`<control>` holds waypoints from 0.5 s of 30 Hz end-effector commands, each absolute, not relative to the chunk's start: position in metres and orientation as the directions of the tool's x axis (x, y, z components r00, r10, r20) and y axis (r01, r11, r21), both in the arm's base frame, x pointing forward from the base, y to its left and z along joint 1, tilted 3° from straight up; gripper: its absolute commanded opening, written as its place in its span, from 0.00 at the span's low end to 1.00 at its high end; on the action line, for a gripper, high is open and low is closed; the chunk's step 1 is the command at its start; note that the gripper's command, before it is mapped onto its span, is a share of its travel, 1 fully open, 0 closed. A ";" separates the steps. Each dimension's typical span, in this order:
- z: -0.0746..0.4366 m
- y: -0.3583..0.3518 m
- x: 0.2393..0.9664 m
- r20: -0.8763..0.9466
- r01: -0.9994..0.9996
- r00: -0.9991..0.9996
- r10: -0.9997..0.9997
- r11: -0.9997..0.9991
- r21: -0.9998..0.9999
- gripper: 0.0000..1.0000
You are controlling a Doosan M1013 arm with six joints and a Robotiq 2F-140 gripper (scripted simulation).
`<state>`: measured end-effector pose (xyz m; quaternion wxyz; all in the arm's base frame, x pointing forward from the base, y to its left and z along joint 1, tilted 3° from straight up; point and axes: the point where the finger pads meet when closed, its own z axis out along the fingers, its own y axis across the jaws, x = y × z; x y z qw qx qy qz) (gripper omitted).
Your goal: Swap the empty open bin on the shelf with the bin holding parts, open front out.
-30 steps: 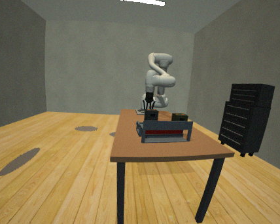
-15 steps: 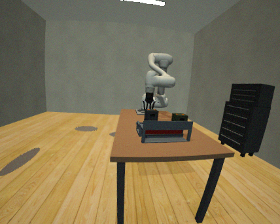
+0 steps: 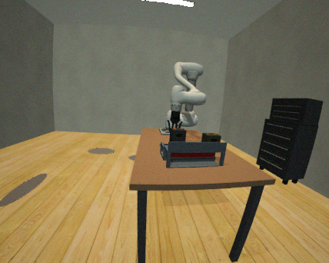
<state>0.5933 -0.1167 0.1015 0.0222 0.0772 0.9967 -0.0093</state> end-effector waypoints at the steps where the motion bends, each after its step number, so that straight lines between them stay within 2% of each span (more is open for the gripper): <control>1: 0.094 -0.118 0.592 -0.045 0.158 -0.987 0.157 0.987 -0.011 0.24; 15: 0.079 -0.118 0.593 -0.045 0.158 -0.987 0.157 0.987 -0.011 0.24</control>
